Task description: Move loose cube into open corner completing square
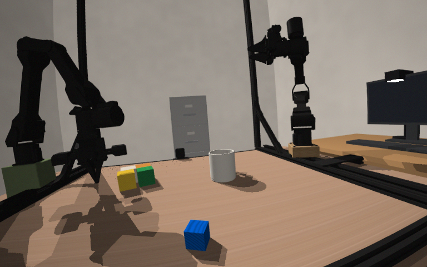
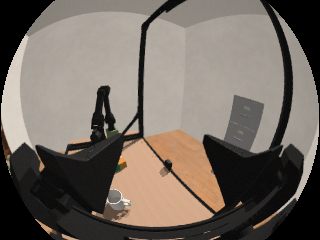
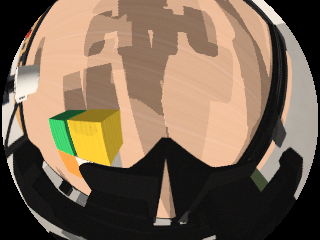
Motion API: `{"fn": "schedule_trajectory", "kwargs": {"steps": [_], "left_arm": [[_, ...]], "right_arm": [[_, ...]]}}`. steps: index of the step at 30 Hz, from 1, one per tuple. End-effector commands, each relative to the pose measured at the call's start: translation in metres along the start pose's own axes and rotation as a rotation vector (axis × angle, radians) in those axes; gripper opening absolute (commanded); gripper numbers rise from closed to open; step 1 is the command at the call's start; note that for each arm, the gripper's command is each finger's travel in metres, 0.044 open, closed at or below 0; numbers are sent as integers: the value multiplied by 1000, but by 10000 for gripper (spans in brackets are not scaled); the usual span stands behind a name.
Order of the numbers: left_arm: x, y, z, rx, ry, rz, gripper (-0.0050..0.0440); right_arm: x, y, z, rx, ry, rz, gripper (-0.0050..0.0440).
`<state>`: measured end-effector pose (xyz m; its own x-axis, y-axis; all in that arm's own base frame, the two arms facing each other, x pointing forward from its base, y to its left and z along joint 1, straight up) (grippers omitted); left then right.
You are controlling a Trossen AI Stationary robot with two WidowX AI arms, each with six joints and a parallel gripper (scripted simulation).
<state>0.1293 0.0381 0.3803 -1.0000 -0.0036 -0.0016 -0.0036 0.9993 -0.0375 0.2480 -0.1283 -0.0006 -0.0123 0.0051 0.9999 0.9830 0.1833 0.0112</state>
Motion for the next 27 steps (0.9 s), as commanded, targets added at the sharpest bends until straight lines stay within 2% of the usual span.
{"fn": "schedule_trajectory", "kwargs": {"steps": [1,27], "left_arm": [[0,0,0,-2,0,3,400],[0,0,0,-2,0,3,400]], "right_arm": [[-13,-3,2,-4,7,11,0],[-13,1,2,-4,7,11,0]]}}
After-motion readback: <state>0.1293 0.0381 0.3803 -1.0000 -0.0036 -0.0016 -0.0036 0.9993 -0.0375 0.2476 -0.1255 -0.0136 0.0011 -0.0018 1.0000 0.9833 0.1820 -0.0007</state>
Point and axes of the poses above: on each arm, the point midway between the two fingers, 35 mm back from their tips, its own x axis back along the fingers, its own y axis across the jaws, z = x × y, the point moved 3 cm from there along x, back along the fingers, and after that the axes turned 2 degrees about x, right-handed, at the moved point
